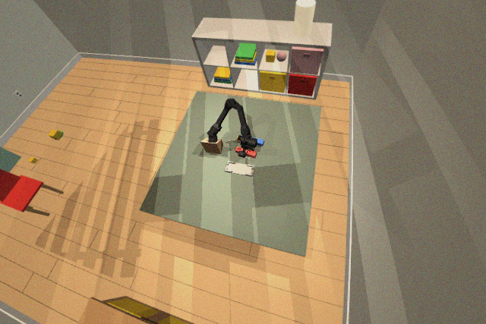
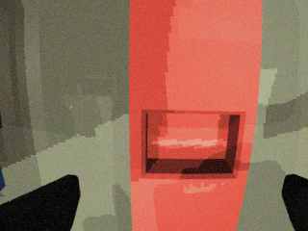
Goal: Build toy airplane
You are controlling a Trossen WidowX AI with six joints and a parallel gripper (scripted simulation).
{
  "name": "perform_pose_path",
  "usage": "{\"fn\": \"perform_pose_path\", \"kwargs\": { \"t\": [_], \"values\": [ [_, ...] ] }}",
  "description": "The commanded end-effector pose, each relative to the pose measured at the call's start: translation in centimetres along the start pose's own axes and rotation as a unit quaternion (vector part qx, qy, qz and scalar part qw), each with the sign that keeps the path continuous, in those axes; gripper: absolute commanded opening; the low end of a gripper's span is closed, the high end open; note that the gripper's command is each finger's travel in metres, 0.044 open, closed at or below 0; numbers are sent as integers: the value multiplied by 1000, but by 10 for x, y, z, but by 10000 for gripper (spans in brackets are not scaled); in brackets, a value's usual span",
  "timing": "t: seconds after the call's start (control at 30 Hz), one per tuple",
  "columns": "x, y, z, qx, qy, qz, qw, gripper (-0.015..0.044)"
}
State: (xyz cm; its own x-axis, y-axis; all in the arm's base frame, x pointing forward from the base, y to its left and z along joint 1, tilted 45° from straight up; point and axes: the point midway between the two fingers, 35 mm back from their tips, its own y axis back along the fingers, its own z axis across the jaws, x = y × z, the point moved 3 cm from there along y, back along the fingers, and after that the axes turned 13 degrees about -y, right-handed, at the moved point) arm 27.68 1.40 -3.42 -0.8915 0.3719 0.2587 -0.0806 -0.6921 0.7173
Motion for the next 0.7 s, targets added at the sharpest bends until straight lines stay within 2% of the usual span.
{"fn": "perform_pose_path", "kwargs": {
  "t": [0.0,0.43,0.67],
  "values": [
    [2,-9,-2,-1,-5,4,1000,440],
    [4,-27,-1,-3,-5,5,1000,440],
    [4,-27,-1,-3,-5,5,1000,256]
  ]
}}
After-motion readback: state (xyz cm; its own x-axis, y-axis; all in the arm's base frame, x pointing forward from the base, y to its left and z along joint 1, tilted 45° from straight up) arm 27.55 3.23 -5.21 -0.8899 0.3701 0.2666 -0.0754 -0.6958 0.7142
